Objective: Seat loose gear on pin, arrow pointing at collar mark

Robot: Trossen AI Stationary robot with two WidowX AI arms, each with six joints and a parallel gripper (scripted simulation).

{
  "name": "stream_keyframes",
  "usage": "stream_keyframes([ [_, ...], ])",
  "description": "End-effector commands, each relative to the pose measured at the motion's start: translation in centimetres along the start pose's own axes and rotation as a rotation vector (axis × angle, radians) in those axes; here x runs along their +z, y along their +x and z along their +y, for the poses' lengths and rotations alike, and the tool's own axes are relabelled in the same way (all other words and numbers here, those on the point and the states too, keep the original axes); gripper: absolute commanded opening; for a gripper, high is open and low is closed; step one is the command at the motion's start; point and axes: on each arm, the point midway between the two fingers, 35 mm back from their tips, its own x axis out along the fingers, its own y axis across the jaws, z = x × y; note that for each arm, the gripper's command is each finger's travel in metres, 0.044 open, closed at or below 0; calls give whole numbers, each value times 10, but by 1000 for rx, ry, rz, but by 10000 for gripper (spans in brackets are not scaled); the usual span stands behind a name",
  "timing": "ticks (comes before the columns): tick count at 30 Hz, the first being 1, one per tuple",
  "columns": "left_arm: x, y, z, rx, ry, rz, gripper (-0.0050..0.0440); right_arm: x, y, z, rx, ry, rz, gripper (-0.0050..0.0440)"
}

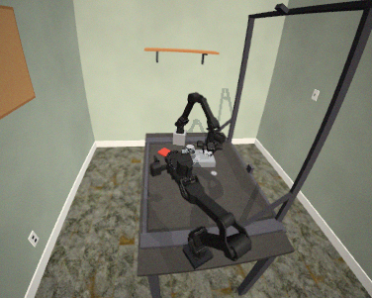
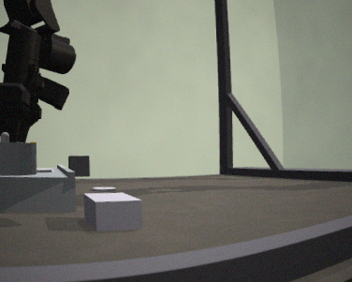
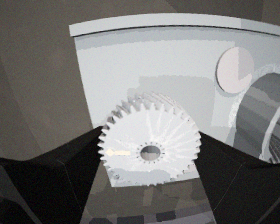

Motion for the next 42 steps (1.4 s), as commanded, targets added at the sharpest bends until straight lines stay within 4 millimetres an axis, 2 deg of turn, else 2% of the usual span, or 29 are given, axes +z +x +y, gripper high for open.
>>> stream_keyframes([
  [1,9,-1,0,0,0,-22,400,10,-28,11,59,4,-57,0],
  [32,9,-1,0,0,0,-22,400,12,-32,13,68,4,-65,0],
  [39,9,-1,0,0,0,-22,400,20,-41,-6,77,338,-56,0],
  [41,9,-1,0,0,0,-22,400,20,-41,-6,77,338,-56,0],
  [42,9,-1,0,0,0,-22,400,20,-42,-8,79,394,-54,0],
])
